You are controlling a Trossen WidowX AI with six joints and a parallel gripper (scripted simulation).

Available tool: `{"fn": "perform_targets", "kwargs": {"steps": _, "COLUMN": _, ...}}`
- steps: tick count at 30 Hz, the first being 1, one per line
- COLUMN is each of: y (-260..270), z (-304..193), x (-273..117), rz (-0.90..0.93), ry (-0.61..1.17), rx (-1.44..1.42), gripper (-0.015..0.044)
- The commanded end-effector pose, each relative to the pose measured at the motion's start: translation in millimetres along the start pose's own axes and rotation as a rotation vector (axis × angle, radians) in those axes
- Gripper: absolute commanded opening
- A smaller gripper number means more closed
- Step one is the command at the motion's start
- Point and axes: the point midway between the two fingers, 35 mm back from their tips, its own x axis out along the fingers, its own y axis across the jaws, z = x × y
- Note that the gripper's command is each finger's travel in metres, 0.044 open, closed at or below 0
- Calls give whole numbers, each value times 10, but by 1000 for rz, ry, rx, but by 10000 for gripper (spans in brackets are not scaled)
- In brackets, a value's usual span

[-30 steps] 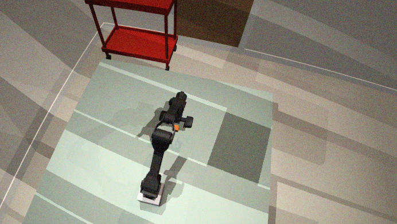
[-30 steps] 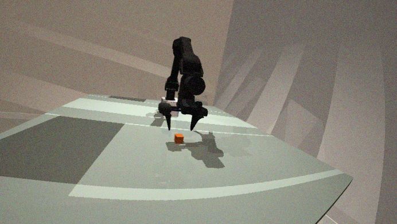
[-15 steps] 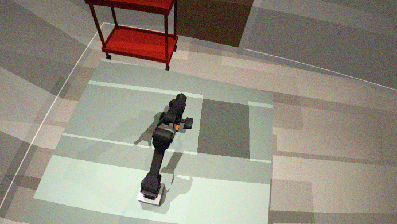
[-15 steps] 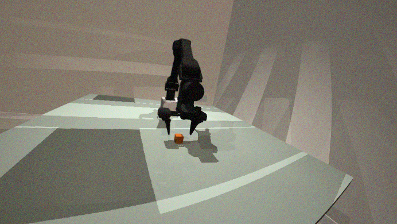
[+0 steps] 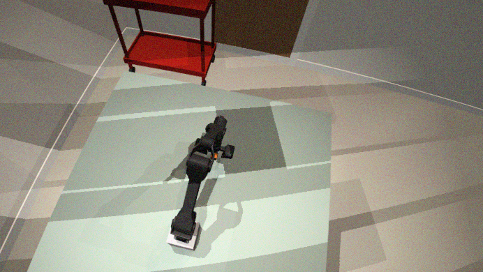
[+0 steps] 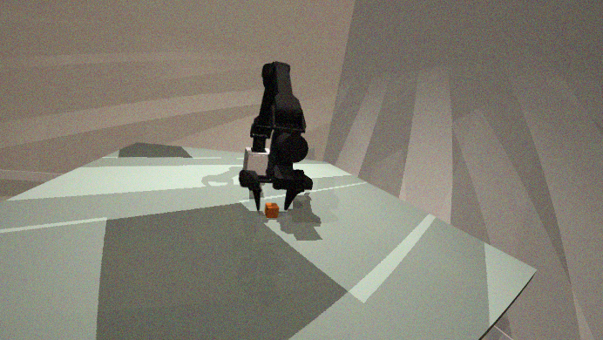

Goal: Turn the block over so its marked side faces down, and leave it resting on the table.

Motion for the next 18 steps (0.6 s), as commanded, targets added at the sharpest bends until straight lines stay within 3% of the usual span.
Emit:
{"fn": "perform_targets", "kwargs": {"steps": 1, "y": -4, "z": -18, "x": 39, "rz": -3, "ry": 8, "rx": -3, "gripper": 282}}
{"fn": "perform_targets", "kwargs": {"steps": 7, "y": -4, "z": -18, "x": 39, "rz": -3, "ry": 8, "rx": -3, "gripper": 125}}
{"fn": "perform_targets", "kwargs": {"steps": 18, "y": -4, "z": -18, "x": 39, "rz": -3, "ry": 8, "rx": -3, "gripper": 52}}
